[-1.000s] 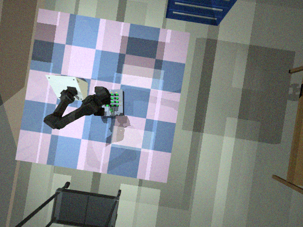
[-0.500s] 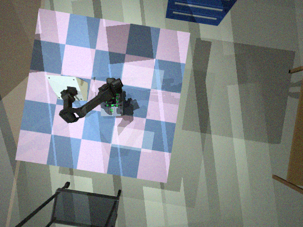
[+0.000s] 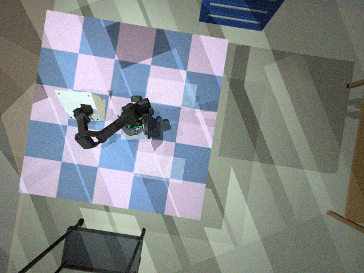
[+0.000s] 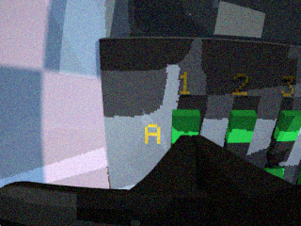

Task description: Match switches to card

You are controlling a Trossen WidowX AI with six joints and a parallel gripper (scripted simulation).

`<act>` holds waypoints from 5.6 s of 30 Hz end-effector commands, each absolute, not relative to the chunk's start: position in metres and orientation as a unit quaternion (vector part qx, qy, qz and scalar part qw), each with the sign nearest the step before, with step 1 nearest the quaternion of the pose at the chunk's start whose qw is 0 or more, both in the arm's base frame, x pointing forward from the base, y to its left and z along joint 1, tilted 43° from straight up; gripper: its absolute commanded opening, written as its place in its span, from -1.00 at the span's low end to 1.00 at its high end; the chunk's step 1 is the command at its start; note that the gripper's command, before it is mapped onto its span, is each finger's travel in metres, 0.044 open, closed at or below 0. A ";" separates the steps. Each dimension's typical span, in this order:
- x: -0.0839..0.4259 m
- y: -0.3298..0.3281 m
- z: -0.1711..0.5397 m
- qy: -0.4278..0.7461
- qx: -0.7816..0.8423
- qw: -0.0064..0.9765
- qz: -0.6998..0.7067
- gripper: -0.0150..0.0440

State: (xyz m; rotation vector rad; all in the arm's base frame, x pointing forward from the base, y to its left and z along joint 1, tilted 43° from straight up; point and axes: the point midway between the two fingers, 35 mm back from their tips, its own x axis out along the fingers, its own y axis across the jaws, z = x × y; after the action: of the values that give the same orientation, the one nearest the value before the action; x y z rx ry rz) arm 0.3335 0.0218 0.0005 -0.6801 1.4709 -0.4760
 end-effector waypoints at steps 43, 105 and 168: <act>0.334 0.007 -0.014 0.653 -0.304 0.661 -0.212 -0.49; 0.339 -0.020 0.045 0.652 -0.305 0.660 -0.213 -0.49; 0.341 -0.038 0.026 0.652 -0.305 0.660 -0.213 -0.49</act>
State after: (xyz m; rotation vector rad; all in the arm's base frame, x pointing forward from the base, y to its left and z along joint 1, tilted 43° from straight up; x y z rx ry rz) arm 0.3409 -0.0374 0.0260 -0.6850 1.4758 -0.4813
